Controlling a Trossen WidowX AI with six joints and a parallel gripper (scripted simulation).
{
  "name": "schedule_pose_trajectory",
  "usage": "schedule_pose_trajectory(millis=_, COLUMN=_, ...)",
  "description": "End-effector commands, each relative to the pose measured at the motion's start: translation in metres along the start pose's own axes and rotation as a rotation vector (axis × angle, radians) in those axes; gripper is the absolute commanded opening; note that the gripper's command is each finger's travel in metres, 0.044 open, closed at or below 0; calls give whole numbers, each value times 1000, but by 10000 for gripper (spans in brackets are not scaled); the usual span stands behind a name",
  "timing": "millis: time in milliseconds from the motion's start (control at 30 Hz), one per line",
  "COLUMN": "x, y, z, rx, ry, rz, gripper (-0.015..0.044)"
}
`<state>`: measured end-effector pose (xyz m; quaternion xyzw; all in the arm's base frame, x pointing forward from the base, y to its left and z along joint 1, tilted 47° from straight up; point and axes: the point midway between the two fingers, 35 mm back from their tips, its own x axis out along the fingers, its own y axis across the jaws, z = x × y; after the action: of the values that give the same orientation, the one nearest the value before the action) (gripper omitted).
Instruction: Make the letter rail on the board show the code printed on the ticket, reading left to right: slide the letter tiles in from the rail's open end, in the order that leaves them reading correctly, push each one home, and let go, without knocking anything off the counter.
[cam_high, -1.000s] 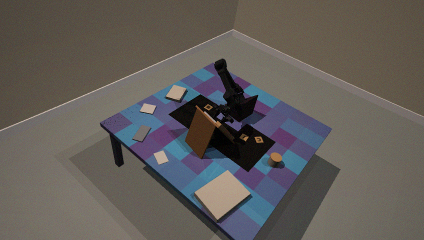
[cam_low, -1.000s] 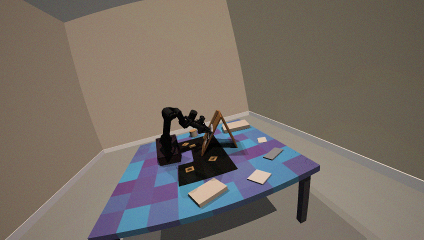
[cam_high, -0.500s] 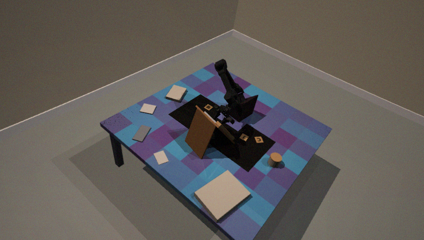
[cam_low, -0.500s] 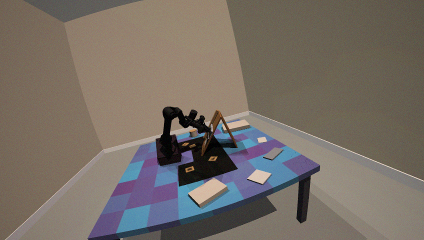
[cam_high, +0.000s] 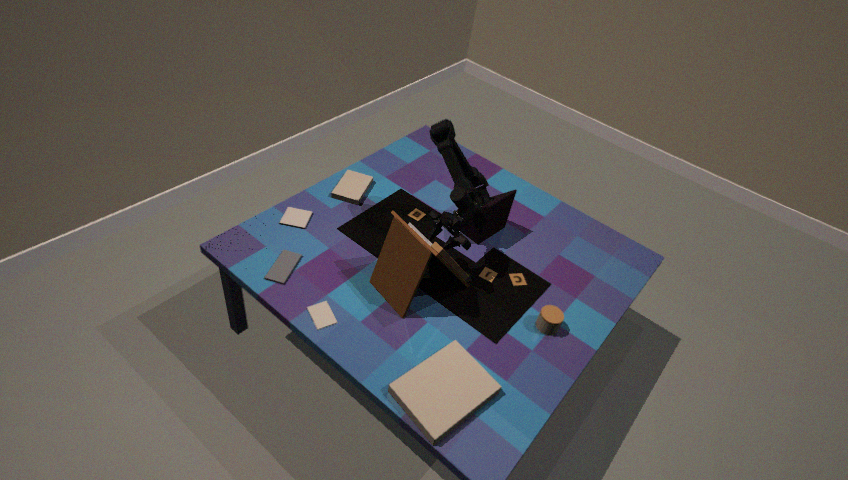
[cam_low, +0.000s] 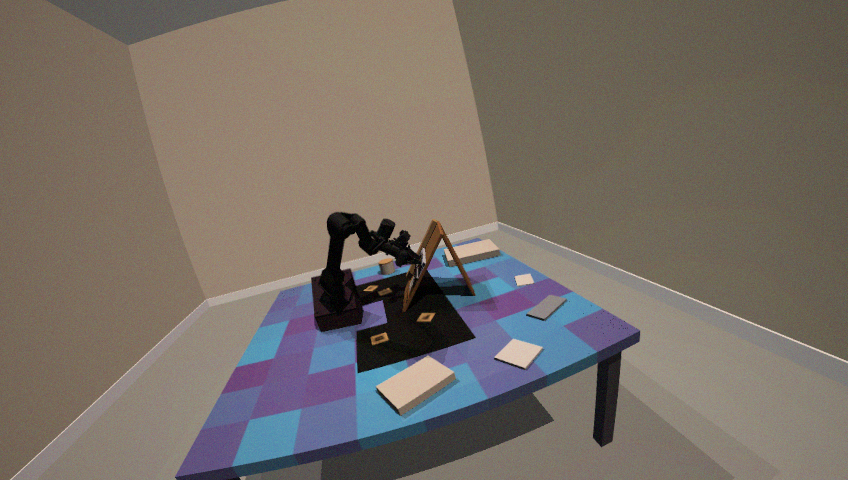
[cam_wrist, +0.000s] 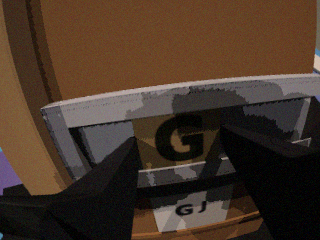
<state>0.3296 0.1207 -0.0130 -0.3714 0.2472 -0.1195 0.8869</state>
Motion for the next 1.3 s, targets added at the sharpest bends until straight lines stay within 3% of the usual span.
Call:
schedule_pose_trajectory(millis=0, x=0, y=4, z=1, rx=5, ry=0, rz=-2, gripper=0)
schedule_pose_trajectory(millis=1267, x=0, y=27, z=2, rx=7, ry=-1, rz=-2, gripper=0)
